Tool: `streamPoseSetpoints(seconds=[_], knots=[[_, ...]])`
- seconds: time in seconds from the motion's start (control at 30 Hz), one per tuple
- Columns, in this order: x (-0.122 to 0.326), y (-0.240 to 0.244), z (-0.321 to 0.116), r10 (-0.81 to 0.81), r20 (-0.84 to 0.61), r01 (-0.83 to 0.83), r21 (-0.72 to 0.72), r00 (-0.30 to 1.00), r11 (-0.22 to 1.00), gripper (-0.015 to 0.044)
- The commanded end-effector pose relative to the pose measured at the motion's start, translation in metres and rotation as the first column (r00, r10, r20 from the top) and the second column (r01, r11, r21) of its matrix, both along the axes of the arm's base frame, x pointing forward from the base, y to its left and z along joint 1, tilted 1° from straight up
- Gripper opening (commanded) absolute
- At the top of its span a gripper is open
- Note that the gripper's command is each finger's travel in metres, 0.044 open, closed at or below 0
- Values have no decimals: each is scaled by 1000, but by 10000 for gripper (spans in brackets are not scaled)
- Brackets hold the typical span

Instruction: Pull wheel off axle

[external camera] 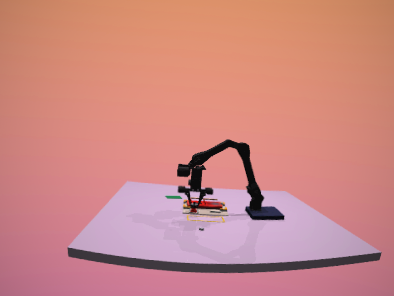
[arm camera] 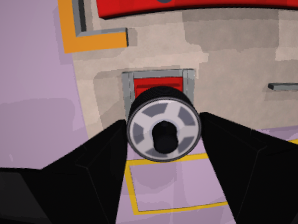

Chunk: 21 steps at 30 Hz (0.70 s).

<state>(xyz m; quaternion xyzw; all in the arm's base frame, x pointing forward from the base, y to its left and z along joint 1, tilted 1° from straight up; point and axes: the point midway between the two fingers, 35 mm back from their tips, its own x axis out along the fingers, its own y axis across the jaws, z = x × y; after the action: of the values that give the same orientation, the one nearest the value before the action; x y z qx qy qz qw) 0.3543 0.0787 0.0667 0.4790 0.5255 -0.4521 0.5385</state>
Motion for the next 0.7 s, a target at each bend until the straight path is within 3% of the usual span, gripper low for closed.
streamPoseSetpoints(seconds=[0.0, 0.67], knots=[[0, 0, 2, 0, 0, 0, 0, 1000, 1000, 0], [0, 0, 9, -1, 1, 1, 1, 1000, 1000, 0]])
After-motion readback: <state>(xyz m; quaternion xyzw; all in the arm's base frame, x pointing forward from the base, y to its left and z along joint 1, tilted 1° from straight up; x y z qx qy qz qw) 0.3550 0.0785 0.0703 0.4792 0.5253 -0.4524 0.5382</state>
